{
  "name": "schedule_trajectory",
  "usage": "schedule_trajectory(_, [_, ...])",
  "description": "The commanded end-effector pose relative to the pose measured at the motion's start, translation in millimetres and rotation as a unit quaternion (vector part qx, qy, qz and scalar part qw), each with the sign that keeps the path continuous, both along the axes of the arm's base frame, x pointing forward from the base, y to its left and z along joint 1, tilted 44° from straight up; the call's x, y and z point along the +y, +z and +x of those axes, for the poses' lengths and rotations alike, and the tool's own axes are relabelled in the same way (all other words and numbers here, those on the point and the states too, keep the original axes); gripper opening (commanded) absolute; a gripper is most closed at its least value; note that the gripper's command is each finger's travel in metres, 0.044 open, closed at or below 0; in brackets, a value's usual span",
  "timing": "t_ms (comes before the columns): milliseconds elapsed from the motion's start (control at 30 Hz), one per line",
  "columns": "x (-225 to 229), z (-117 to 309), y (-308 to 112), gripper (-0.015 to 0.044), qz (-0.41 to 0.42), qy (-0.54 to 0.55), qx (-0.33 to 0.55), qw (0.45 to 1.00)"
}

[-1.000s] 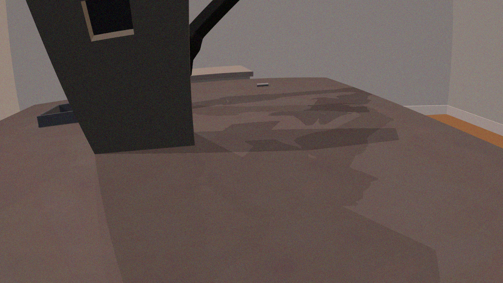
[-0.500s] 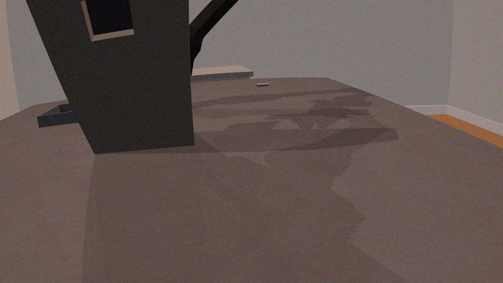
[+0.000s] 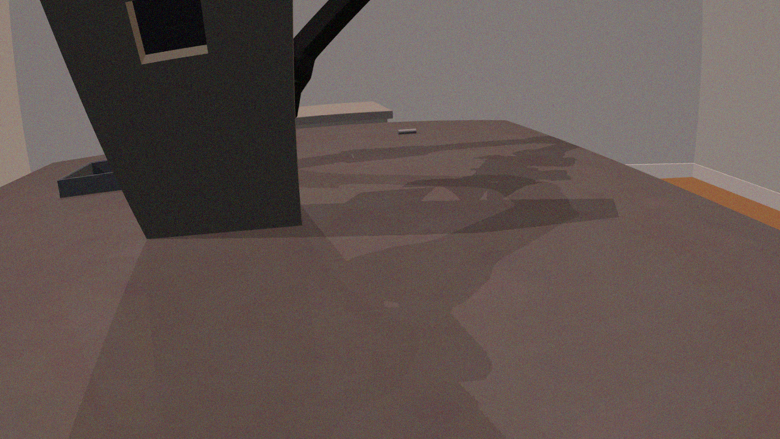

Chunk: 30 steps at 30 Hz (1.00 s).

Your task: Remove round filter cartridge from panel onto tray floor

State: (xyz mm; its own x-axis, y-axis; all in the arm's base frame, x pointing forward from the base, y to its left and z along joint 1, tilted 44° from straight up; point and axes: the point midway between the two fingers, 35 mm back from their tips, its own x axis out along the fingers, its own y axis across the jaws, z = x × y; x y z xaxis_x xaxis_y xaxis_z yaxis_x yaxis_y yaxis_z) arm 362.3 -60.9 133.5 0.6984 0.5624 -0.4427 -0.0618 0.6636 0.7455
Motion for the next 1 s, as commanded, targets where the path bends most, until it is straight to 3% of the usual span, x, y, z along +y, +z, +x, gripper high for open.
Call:
schedule_trajectory(0, [0.6,-1.4,-2.5,0.0111,0.002,-0.002,0.004,1.000])
schedule_trajectory(967, [1.5,3.1,-1.2,0.0111,0.002,-0.002,0.004,1.000])
